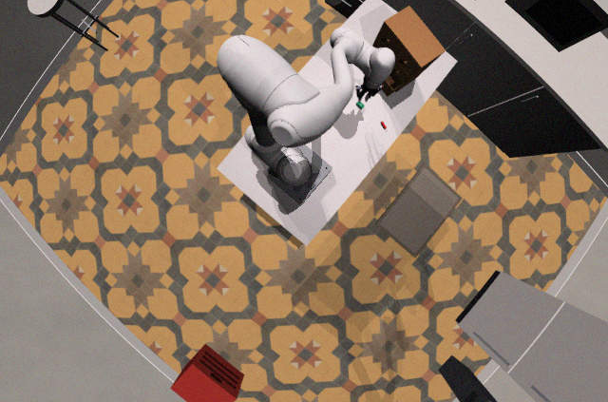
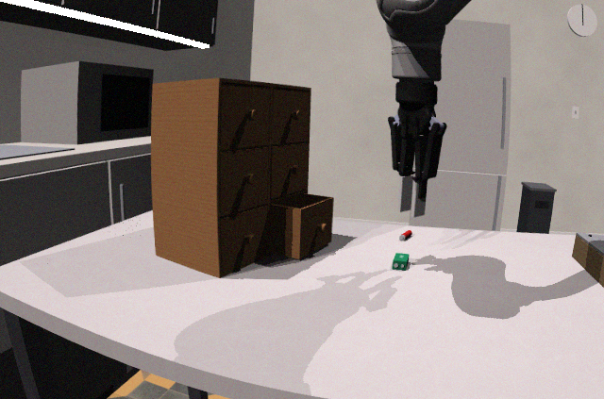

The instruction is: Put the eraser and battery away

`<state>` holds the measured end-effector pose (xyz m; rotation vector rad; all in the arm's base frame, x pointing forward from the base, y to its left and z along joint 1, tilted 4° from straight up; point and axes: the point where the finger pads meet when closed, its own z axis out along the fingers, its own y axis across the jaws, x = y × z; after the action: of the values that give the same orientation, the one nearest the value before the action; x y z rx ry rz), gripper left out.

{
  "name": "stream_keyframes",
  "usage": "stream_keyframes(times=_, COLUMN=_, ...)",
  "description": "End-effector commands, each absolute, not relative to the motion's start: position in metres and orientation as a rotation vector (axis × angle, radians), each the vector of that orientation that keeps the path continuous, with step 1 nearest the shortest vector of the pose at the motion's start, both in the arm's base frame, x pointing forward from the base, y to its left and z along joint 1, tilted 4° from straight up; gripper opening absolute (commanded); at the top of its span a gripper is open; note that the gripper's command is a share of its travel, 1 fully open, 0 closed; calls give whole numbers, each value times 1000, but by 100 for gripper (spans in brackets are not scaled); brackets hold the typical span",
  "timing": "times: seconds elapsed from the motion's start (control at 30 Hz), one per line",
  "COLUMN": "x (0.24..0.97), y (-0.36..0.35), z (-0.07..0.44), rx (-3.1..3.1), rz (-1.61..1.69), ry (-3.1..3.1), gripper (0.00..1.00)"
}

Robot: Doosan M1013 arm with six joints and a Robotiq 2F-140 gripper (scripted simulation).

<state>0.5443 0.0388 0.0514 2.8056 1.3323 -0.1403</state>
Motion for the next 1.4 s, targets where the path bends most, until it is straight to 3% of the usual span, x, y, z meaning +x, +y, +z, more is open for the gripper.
stream_keyframes(times=0.0, x=551, y=35, z=28, rx=2619, rz=-123, ry=1724, gripper=20)
stream_keyframes(times=0.33, x=552, y=34, z=23, rx=2196, rz=-91, ry=2300, gripper=26)
stream_keyframes(times=1.37, x=551, y=34, z=7, rx=2196, rz=-91, ry=2301, gripper=26)
